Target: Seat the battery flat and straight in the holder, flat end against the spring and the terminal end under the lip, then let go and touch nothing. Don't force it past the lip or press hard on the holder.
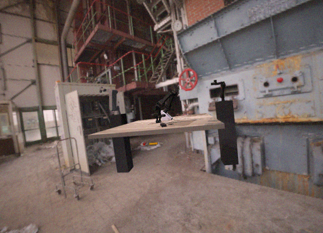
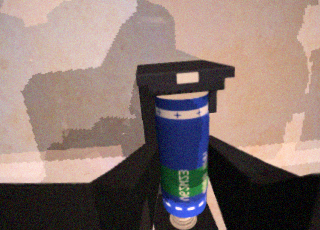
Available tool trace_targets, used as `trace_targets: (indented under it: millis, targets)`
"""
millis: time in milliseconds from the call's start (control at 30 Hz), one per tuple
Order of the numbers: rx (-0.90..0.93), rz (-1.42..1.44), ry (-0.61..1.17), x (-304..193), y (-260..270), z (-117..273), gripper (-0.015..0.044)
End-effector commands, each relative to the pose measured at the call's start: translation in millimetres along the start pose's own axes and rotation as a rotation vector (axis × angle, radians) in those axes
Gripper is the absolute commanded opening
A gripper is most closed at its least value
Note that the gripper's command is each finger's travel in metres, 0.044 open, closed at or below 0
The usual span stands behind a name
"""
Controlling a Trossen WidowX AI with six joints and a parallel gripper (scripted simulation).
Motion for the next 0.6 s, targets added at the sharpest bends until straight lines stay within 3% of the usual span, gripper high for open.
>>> trace_targets:
  millis: [0, 567]
  targets:
    - [0.002, 0.006, 0.006, 2.8, 0.2, -0.9, 0.0084]
    - [0.000, 0.007, 0.003, 6.4, -0.5, -0.7, 0.0084]
Point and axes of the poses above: the point midway between the two fingers, 35 mm back from their tips, its own z axis back along the fingers, its own y axis across the jaws, x = y × z, the point moved 4 cm from there along z, back along the fingers, and after that the axes turned 13 degrees about z, right-handed, at the moved point
